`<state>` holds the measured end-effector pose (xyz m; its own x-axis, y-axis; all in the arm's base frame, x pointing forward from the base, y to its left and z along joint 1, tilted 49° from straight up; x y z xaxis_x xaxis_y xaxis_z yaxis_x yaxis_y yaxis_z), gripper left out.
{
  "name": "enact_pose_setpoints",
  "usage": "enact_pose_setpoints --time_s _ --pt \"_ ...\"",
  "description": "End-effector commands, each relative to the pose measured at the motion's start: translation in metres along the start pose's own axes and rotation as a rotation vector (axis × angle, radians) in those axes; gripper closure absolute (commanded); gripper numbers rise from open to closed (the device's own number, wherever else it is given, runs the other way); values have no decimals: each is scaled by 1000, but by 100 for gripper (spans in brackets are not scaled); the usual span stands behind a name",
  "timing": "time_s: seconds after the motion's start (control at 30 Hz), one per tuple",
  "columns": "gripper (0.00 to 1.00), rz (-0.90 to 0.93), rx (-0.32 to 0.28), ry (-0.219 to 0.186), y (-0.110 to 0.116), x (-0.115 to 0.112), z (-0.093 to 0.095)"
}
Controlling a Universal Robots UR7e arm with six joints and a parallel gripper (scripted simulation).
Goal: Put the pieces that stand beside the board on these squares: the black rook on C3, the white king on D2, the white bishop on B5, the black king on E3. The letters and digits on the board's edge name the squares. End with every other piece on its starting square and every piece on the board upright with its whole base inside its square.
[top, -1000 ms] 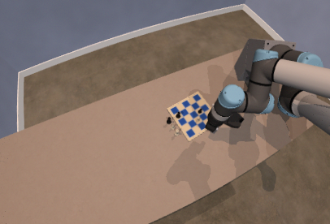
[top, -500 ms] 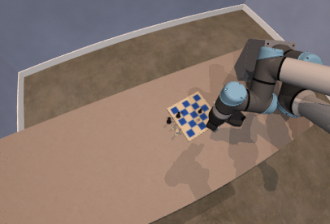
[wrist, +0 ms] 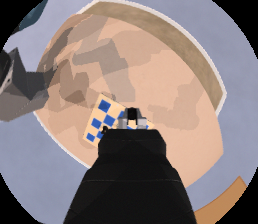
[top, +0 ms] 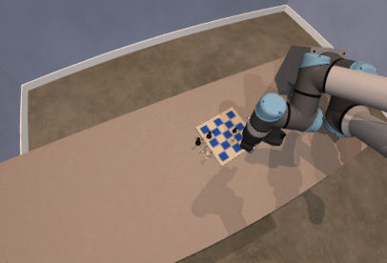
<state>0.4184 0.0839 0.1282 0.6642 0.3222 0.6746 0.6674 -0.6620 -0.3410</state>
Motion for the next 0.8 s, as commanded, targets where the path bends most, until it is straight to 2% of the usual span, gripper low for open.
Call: enact_pose_setpoints --time_s 0.0,0.17,0.3,0.77 --pt "100 -68 -1 -2 31 -16 -2" --pt "100 -181 -1 -1 79 -48 -4" --pt "100 -240 1 1 102 -66 -5" --pt "100 -253 1 2 107 -71 -5"
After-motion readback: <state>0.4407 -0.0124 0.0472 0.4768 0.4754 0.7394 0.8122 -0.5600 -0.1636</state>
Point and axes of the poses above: the point where the finger pads meet when closed, its own z axis out along the fingers, its own x axis across the jaws, y = z × x, the point moved 6 cm from there along -z, back along the fingers, and after that the axes turned 2 degrees about -z, right-handed, at the moved point
